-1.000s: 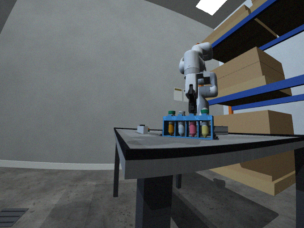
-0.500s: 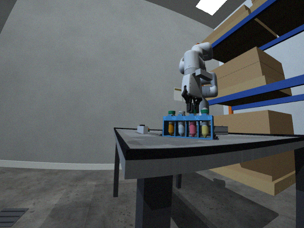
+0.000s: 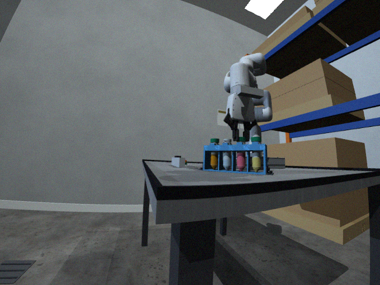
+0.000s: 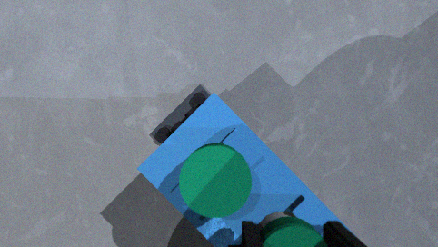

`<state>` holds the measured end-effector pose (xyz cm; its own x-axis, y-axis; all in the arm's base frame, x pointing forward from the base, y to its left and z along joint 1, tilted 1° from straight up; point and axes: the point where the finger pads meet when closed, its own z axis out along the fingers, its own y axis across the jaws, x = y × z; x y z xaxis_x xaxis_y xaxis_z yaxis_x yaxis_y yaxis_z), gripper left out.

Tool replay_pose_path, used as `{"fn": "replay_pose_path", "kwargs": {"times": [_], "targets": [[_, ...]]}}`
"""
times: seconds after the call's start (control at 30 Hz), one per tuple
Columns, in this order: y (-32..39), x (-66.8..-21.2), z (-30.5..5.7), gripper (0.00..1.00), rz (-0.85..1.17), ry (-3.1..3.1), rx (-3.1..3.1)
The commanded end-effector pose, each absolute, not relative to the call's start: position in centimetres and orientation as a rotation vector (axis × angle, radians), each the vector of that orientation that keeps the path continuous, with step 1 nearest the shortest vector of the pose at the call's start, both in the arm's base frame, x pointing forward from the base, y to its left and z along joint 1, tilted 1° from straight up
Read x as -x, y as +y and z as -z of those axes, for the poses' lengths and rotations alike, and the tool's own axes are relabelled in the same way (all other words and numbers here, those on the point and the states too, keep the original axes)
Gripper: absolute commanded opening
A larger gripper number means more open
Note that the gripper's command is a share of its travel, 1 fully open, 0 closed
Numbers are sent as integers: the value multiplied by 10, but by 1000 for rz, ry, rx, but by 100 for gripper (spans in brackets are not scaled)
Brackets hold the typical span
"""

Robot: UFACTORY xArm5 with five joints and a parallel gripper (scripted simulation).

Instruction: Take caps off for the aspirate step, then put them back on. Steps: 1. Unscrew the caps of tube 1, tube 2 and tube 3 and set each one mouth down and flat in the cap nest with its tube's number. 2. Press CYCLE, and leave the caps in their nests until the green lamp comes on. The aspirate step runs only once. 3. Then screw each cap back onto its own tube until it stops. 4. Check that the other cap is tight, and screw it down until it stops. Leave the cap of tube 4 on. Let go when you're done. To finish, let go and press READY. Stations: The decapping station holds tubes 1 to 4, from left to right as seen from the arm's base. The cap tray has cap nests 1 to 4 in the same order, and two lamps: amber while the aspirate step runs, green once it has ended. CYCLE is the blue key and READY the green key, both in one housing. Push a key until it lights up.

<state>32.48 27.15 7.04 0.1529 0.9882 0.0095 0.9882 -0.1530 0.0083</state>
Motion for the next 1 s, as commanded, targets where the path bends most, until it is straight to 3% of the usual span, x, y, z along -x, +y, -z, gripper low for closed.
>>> {"fn": "replay_pose_path", "kwargs": {"times": [0.0, 0.3, 0.97], "targets": [[272, -326, -71, 46, -25, 2041, -2403], [272, -326, -71, 46, -25, 2041, -2403], [272, -326, -72, 46, -30, 2866, -1293]]}}
